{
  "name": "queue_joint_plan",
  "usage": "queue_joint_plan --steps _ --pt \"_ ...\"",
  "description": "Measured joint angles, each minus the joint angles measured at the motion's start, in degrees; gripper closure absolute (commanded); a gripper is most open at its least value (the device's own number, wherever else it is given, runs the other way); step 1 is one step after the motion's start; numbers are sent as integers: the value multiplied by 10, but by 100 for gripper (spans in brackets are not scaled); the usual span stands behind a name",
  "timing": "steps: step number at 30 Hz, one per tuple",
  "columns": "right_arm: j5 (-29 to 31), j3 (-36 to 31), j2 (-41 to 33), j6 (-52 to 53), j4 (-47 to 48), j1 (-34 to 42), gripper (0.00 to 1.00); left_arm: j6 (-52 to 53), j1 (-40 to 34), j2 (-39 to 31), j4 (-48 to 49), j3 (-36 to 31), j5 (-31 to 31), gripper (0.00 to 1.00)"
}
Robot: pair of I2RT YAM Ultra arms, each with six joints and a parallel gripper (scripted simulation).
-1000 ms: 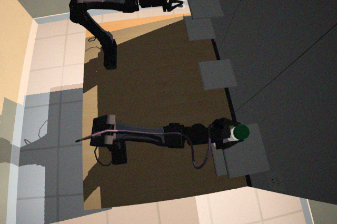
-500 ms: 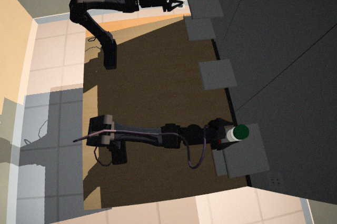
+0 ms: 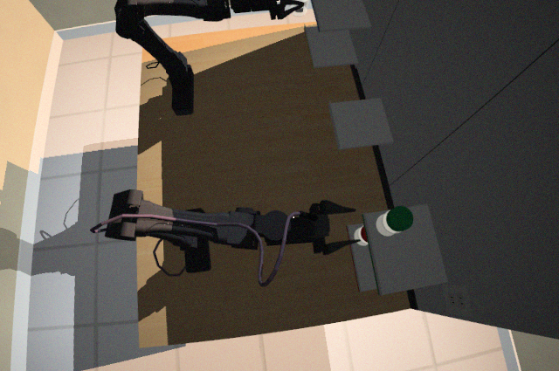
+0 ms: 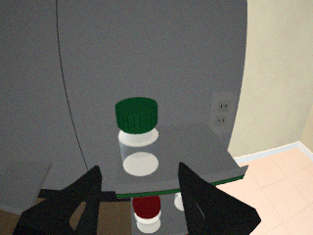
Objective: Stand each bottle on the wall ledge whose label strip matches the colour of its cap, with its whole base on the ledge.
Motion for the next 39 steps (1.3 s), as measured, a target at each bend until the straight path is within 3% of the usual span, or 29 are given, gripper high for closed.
queue_joint_plan --steps 3,4,6,8,14,20,29,39 --pt "-1 -2 -22 0 0 0 30 0 0 0 0 0 0 48" --pt "-2 -2 -23 0 0 0 19 0 0 0 0 0 0 48" --pt "-4 -2 -22 -1 -3 0 19 0 0 0 0 0 0 48" --pt "-7 -2 -22 -1 -3 0 0 0 0 0 0 0 0 48" --pt "-46 -35 -30 -9 3 -24 0 0 0 0 49 -26 0 48" --pt "-99 -126 -37 -29 5 -104 0 0 0 17 192 -138 0 48" --pt "-155 -188 -37 -58 12 -177 0 0 0 140 367 -255 0 48" --pt "-169 -195 -27 -65 18 -194 0 -1 0 291 542 -289 -2 48"
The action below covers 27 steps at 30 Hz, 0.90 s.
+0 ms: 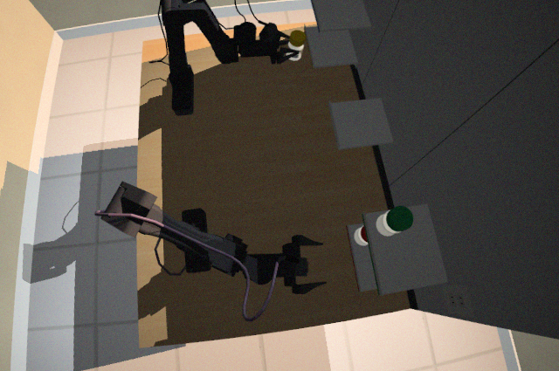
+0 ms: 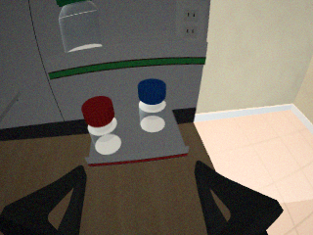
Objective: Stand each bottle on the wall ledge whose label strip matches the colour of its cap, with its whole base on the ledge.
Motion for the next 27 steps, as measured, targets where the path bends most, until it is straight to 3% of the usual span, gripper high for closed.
queue_joint_plan --steps 14,27 --pt "-2 0 0 0 2 0 0 -1 -1 51 63 1 -3 48" --pt "-2 0 0 0 2 0 0 -1 -4 82 63 56 -5 48"
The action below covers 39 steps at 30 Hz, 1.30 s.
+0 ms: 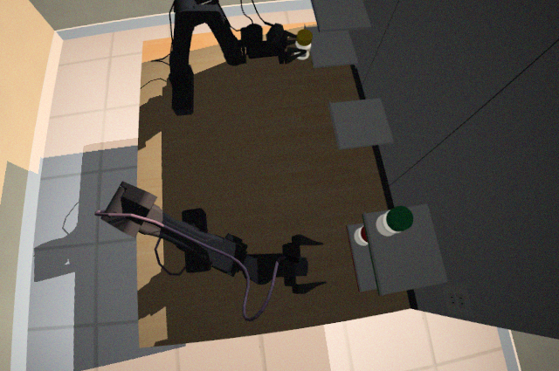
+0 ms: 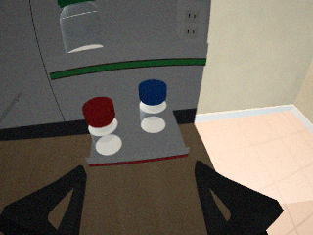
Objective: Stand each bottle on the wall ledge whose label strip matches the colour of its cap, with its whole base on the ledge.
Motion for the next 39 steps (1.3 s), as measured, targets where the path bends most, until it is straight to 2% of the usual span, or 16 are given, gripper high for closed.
queue_joint_plan --steps 22,29,39 --pt "0 0 0 0 0 0 0 0 -5 -16 -40 28 -4 48" --pt "0 0 0 0 0 0 0 0 -5 12 -47 68 -4 48" --pt "0 0 0 0 0 0 0 -1 -5 83 -69 175 -5 48"
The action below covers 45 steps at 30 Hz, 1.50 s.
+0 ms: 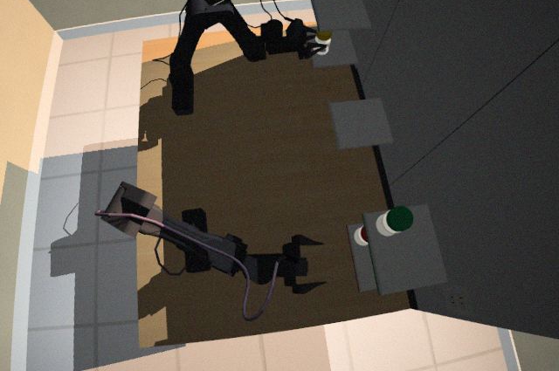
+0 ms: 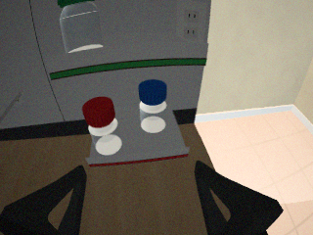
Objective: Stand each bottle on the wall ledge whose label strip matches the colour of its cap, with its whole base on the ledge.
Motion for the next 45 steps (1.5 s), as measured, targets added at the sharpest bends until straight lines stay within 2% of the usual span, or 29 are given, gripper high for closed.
queue_joint_plan --steps 4,16,18,26,40,45 --pt "0 0 0 0 0 0 0 0 0 12 -4 20 0 48" --pt "0 0 0 0 0 0 0 0 0 14 -7 26 0 48" --pt "0 0 0 0 0 0 19 0 0 14 -7 26 0 48" --pt "4 1 17 3 45 0 19 0 0 14 -7 26 0 48" --pt "62 89 294 38 305 46 19 0 0 14 -7 26 0 48" --pt "83 131 422 50 400 64 19 0 0 14 -7 26 0 48"
